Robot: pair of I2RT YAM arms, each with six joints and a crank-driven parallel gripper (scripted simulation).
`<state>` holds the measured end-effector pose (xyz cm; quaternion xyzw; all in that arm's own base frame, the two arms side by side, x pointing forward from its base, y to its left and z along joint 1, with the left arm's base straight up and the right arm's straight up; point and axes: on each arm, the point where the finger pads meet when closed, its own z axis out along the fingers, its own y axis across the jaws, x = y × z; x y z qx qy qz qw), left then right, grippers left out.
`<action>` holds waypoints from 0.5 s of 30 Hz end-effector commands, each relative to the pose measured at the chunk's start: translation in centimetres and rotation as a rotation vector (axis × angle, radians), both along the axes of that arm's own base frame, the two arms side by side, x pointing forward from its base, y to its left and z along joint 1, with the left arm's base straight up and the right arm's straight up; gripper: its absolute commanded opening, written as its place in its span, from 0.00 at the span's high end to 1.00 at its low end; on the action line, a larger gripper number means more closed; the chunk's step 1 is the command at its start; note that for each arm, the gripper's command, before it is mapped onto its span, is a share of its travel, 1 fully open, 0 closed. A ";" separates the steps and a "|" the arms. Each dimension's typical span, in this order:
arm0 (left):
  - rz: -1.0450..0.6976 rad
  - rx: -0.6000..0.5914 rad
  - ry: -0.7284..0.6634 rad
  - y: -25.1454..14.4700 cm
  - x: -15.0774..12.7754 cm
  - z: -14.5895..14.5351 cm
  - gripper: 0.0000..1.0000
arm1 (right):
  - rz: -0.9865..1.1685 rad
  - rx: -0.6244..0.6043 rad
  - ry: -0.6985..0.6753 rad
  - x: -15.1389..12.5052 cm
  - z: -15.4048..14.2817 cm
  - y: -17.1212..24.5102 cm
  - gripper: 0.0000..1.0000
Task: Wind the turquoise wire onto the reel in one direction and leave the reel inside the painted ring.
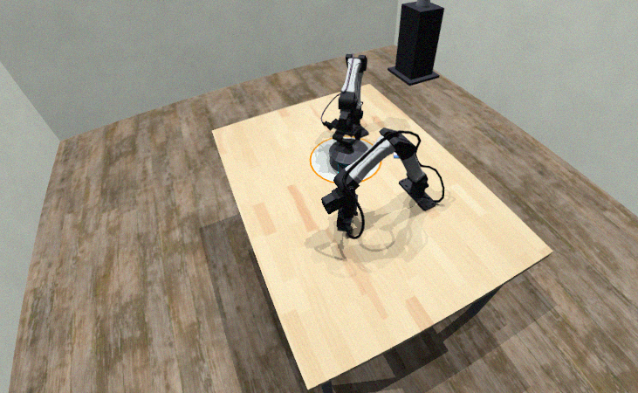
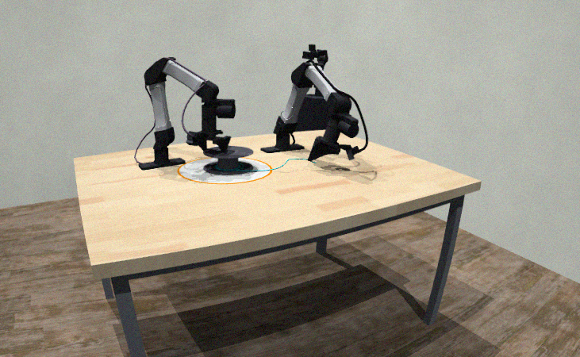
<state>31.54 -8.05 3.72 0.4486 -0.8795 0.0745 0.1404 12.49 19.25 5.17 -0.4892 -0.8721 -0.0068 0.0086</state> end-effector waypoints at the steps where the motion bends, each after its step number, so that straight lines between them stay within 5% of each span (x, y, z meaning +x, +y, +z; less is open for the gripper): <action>1: 0.014 -0.008 -0.025 -0.2 0.4 0.3 1.00 | -0.031 -0.020 -0.008 0.2 0.6 0.1 0.00; 7: 0.014 -0.008 -0.024 0.0 0.5 0.4 1.00 | -0.031 -0.020 -0.008 0.6 5.4 -0.1 0.00; 15: 0.015 -0.008 -0.024 0.2 0.5 0.5 1.00 | 0.005 -0.020 -0.008 0.5 5.6 -0.3 0.00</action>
